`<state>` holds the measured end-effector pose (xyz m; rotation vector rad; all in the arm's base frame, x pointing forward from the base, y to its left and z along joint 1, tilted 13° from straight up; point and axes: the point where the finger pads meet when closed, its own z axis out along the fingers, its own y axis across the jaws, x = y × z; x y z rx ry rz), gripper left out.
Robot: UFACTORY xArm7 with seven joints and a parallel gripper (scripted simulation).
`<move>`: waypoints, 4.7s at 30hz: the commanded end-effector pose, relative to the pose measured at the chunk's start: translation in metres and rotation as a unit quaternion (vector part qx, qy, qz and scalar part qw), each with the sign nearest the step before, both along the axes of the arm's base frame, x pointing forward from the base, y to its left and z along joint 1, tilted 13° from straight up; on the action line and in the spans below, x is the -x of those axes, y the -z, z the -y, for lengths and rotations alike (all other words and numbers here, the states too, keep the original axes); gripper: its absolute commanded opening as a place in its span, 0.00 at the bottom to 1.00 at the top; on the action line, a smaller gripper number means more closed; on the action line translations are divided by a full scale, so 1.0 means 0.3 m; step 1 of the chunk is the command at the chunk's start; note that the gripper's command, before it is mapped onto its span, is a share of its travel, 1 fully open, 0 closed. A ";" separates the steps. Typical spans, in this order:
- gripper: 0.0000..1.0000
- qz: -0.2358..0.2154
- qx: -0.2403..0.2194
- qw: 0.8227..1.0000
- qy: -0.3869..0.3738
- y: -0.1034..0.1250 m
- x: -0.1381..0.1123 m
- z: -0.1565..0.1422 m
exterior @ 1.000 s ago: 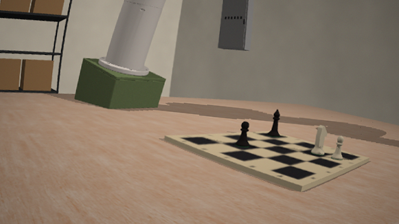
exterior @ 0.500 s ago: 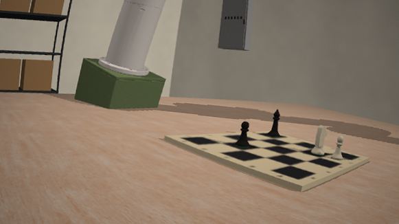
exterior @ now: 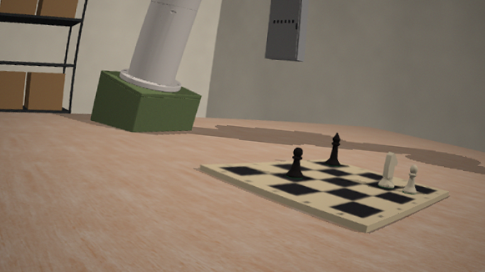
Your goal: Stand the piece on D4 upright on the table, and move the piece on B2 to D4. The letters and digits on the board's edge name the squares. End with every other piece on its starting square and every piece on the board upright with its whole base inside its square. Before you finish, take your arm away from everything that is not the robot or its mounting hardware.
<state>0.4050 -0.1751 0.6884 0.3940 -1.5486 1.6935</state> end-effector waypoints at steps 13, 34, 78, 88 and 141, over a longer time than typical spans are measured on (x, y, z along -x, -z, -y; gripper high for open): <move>1.00 0.006 -0.004 0.999 -0.034 0.072 -0.093 -0.188; 1.00 0.001 -0.024 0.995 -0.099 0.300 -0.238 -0.555; 1.00 -0.047 -0.069 0.982 -0.168 0.750 -0.316 -1.010; 1.00 -0.070 -0.085 0.977 -0.182 0.909 -0.308 -1.127; 1.00 -0.274 -0.174 0.929 -0.177 1.949 0.097 -1.568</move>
